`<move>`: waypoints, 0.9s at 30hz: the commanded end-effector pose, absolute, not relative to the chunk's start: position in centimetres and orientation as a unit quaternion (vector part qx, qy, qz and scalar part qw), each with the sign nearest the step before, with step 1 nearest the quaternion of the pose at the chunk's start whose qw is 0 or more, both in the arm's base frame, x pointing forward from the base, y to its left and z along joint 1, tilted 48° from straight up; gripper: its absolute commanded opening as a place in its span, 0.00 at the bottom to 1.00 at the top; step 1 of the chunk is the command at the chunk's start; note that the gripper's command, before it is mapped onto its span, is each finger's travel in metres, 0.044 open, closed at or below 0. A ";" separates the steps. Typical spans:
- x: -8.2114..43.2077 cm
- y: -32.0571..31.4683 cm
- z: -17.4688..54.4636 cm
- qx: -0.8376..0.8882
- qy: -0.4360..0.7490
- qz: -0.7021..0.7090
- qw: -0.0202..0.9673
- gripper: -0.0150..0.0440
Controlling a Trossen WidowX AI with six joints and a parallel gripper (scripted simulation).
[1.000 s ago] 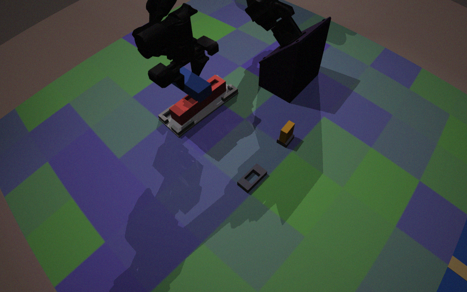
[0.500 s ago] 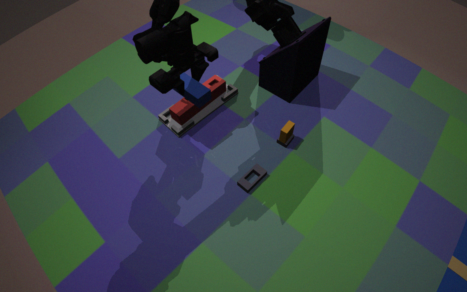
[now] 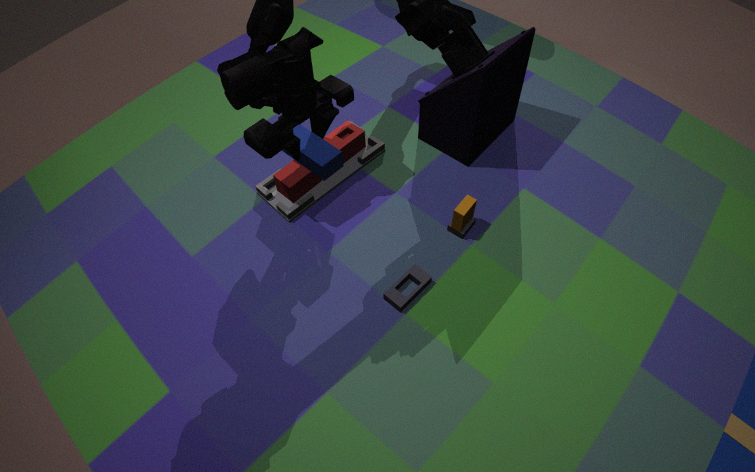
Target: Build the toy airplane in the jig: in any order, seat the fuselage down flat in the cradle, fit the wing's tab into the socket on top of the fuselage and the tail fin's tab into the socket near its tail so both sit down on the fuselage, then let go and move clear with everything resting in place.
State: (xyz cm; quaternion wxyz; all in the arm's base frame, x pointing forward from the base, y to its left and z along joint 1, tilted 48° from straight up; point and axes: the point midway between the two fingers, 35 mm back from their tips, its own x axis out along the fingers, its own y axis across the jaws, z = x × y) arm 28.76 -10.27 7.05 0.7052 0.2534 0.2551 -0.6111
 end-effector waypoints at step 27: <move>28.8 -10.3 7.0 0.253 0.255 -0.611 0.705 0.97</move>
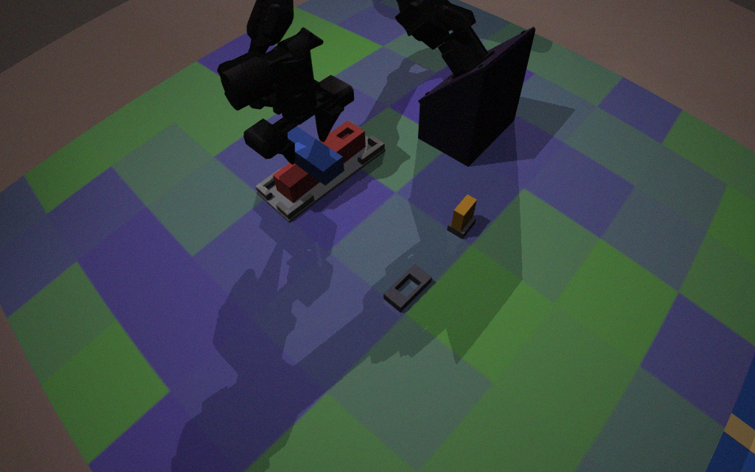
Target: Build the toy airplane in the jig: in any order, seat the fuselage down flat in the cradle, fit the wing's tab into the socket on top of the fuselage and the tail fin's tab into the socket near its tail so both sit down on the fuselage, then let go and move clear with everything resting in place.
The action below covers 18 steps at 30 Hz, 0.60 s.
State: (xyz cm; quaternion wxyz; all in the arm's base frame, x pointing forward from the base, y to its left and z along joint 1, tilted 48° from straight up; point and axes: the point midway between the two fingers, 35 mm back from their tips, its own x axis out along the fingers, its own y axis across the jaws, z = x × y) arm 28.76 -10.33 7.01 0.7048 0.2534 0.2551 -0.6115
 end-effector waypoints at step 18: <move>27.8 -4.2 12.5 0.252 0.258 -0.611 0.705 1.00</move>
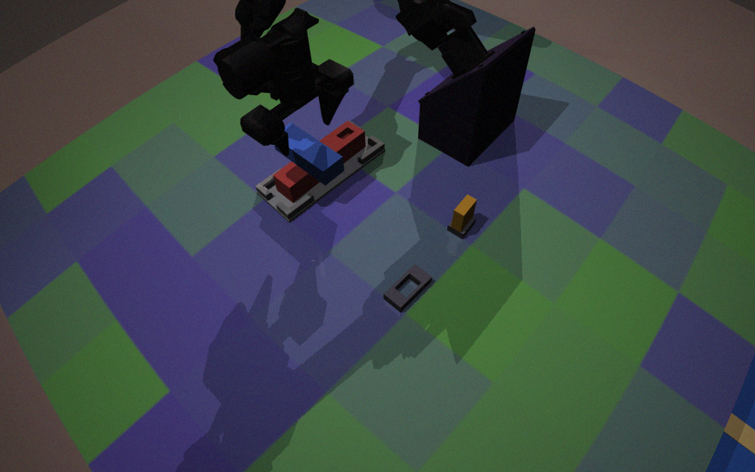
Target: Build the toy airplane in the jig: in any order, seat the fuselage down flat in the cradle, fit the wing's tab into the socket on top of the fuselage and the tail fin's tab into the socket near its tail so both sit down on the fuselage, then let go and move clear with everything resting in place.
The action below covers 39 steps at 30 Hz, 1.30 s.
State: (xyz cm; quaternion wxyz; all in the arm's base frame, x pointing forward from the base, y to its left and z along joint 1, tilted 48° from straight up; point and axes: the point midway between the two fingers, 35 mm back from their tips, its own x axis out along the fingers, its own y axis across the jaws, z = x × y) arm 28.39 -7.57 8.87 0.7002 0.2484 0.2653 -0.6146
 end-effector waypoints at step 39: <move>27.9 -4.0 11.8 -0.348 0.624 -0.224 0.663 1.00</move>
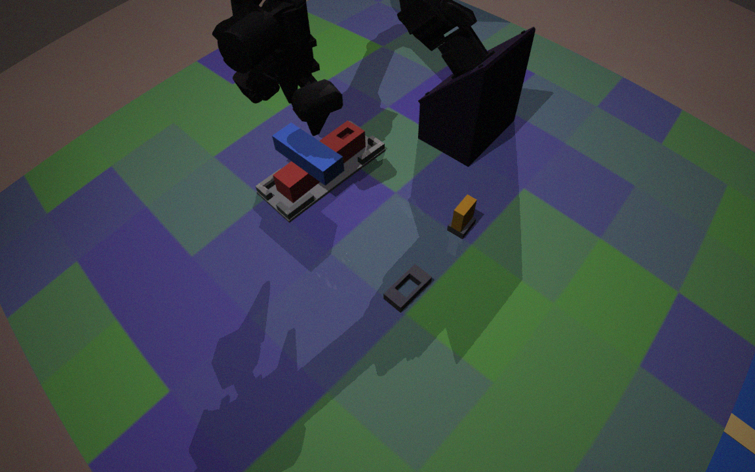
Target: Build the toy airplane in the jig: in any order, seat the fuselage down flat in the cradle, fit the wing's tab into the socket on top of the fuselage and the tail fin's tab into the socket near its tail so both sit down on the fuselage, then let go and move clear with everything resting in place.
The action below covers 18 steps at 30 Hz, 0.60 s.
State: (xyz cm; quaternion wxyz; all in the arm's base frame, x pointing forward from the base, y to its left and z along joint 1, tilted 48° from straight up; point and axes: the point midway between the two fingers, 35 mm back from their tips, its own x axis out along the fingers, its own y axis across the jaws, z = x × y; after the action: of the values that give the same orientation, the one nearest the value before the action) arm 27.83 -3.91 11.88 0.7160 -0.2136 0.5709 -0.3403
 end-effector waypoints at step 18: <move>27.9 0.8 7.5 -0.339 0.627 -0.205 0.671 1.00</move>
State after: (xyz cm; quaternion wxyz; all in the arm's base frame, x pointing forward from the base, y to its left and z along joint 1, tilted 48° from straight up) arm 28.12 -2.70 10.89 0.6725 -0.3364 0.6189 -0.2270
